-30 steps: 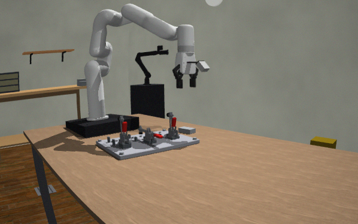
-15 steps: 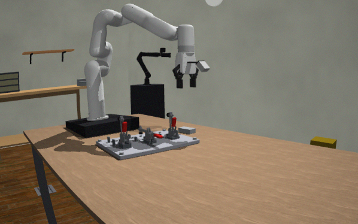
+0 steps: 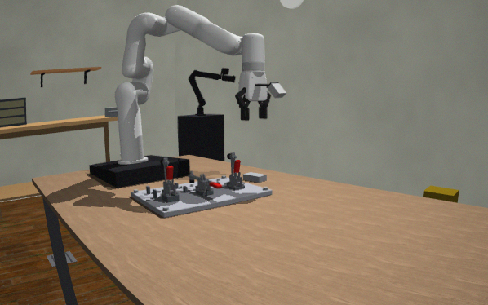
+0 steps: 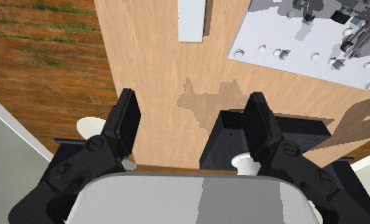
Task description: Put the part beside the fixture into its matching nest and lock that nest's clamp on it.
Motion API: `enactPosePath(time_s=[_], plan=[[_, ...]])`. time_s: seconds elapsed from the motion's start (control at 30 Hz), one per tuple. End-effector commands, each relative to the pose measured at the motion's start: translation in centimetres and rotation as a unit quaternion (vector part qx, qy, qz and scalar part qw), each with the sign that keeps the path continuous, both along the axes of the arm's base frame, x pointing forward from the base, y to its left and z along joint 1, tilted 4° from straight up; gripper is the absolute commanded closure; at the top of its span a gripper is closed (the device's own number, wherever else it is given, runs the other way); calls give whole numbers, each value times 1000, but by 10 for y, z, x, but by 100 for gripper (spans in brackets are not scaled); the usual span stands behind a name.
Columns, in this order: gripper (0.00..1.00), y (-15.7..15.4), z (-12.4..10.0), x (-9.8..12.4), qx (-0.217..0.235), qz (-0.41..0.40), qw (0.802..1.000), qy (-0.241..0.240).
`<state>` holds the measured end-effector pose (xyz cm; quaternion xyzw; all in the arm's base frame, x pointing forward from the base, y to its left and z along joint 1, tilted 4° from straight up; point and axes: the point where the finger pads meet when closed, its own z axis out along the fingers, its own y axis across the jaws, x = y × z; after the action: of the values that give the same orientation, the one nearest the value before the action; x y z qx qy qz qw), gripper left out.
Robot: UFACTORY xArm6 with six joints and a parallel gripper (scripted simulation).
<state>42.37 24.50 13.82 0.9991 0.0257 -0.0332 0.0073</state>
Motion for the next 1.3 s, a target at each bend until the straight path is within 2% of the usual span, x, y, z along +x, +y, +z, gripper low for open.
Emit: enactPosePath(time_s=[0.0,0.33,0.7,0.77,1.27], plan=[[0,1,1,1,1,0,1000,-2],[0,1,-7,1,1,0,1000,-2],[0,0,-43,-2,1,0,1000,-2],[0,0,-43,-2,1,0,1000,-2],[0,-1,-117,-6,1,0,1000,-2]])
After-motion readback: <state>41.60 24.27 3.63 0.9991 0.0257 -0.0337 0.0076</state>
